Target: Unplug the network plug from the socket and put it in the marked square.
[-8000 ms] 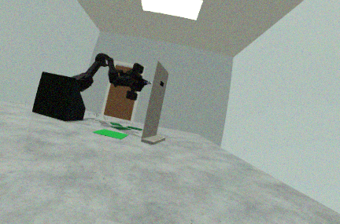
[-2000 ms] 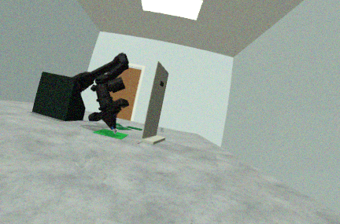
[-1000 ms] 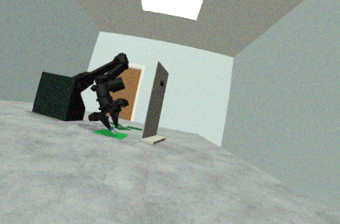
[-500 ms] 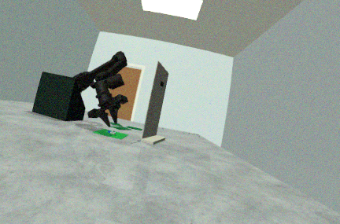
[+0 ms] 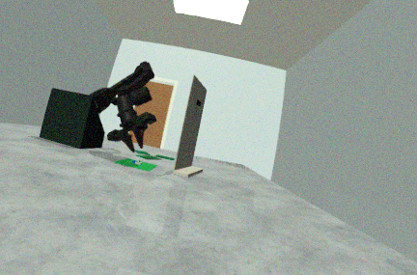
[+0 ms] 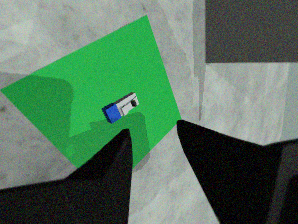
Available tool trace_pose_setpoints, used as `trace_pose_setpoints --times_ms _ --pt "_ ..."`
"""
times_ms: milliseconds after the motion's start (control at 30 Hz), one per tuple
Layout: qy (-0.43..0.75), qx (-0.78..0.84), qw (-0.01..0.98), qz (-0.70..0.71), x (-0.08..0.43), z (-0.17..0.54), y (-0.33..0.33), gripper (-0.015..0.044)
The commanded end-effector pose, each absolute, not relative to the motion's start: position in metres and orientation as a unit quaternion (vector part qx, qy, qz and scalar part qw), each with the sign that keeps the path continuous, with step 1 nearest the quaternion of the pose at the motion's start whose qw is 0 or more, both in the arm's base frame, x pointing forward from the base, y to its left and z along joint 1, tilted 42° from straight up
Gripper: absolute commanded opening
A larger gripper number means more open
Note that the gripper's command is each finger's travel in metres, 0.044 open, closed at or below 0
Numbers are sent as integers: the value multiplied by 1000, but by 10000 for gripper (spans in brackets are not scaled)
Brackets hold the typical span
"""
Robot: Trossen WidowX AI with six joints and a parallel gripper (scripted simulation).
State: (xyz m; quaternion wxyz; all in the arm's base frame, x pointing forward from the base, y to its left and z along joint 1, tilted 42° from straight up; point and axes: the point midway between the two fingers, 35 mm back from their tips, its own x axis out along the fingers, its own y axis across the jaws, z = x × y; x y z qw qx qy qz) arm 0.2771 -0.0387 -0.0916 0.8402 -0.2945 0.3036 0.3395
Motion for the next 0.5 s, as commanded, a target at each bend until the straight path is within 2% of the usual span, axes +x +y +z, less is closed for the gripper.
trace_pose_setpoints --times_ms 0,467 --pt "301 -297 840 341 278 -87 -43 156" --pt "302 -297 839 341 278 -76 -55 156"
